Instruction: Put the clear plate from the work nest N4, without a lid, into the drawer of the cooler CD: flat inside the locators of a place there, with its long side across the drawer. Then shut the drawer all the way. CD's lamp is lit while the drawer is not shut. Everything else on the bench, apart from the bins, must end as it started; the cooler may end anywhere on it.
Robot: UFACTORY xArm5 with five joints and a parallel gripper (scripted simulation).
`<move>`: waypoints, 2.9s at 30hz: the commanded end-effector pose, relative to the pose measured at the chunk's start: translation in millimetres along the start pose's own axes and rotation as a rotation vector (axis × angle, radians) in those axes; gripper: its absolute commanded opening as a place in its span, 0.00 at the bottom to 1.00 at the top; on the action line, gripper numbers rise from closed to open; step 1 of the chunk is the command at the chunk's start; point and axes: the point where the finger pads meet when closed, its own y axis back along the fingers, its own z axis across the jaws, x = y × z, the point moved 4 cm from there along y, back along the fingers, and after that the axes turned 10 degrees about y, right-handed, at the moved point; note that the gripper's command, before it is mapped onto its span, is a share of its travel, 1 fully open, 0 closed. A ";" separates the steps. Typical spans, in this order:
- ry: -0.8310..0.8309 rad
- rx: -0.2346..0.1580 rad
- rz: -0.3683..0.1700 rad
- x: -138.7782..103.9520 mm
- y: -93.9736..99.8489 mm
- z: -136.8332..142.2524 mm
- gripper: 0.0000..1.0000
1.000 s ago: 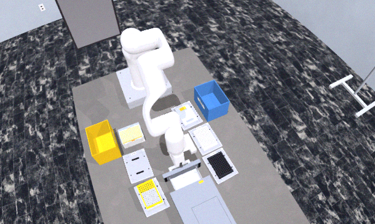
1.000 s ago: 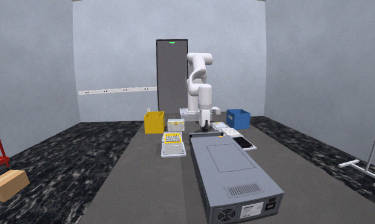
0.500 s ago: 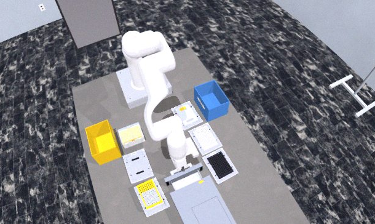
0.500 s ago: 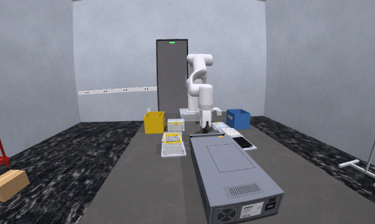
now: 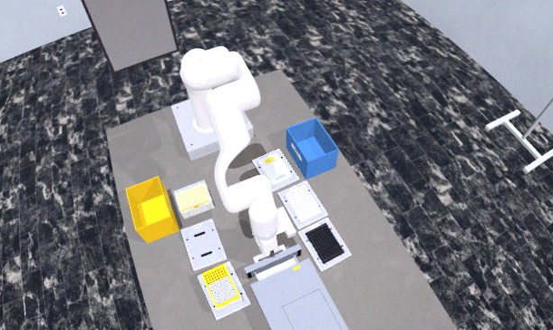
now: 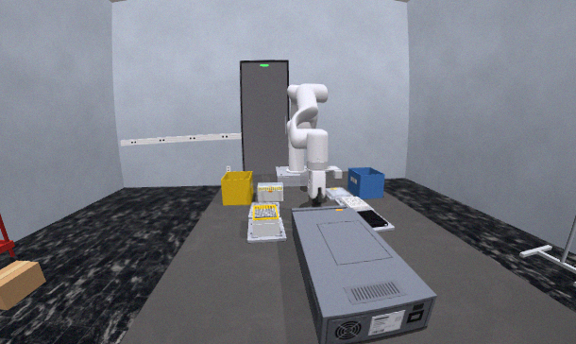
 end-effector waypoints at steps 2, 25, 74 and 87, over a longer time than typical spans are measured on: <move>0.000 -0.006 -0.001 -1.7 2.5 9.9 0.00; 0.000 -0.006 -0.001 -7.1 2.8 40.3 0.00; 0.000 -0.006 -0.001 2.0 2.4 -11.4 0.00; 0.000 -0.006 -0.001 2.0 10.7 -11.4 0.00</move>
